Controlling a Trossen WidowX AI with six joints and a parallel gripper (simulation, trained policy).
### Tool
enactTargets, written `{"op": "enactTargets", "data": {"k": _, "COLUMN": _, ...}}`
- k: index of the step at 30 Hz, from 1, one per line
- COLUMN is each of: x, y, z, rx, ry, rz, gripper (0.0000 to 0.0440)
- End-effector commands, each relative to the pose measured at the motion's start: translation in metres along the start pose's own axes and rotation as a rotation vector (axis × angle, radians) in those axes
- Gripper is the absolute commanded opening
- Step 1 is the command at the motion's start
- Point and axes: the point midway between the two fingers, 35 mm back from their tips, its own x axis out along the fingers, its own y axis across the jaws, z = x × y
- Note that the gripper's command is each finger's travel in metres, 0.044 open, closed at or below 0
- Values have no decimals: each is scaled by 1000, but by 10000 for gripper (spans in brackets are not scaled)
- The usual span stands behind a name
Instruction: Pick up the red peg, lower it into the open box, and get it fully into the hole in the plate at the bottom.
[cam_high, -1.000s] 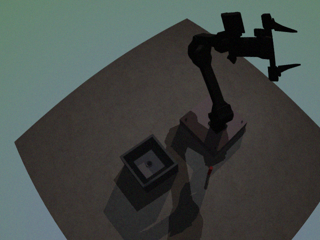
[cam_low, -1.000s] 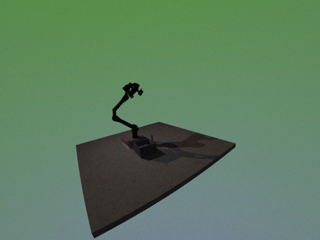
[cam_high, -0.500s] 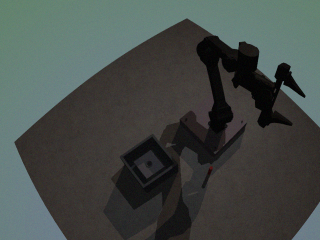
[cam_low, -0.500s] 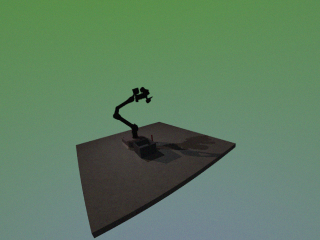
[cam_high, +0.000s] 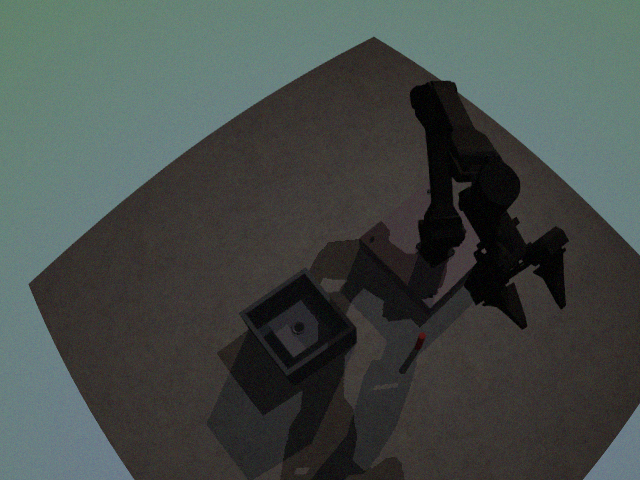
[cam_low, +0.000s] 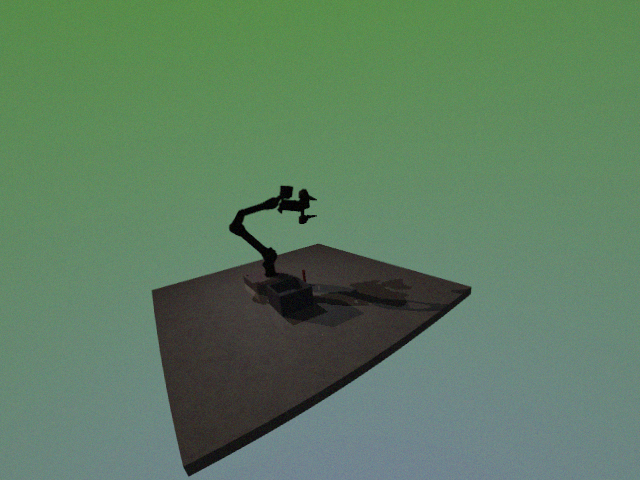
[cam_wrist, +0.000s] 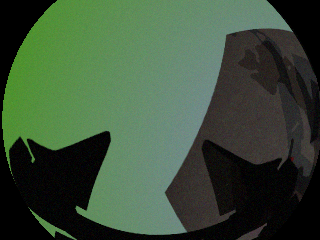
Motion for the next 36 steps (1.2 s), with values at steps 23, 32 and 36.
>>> {"op": "enactTargets", "data": {"k": 23, "x": -16, "y": -210, "z": 29, "rx": 438, "ry": -225, "rz": -775, "gripper": 440}}
{"op": "enactTargets", "data": {"k": 32, "x": -39, "y": -261, "z": 14, "rx": 630, "ry": -264, "rz": -1018, "gripper": 440}}
{"op": "enactTargets", "data": {"k": 36, "x": -46, "y": -281, "z": 5, "rx": 717, "ry": -282, "rz": -1113, "gripper": 440}}
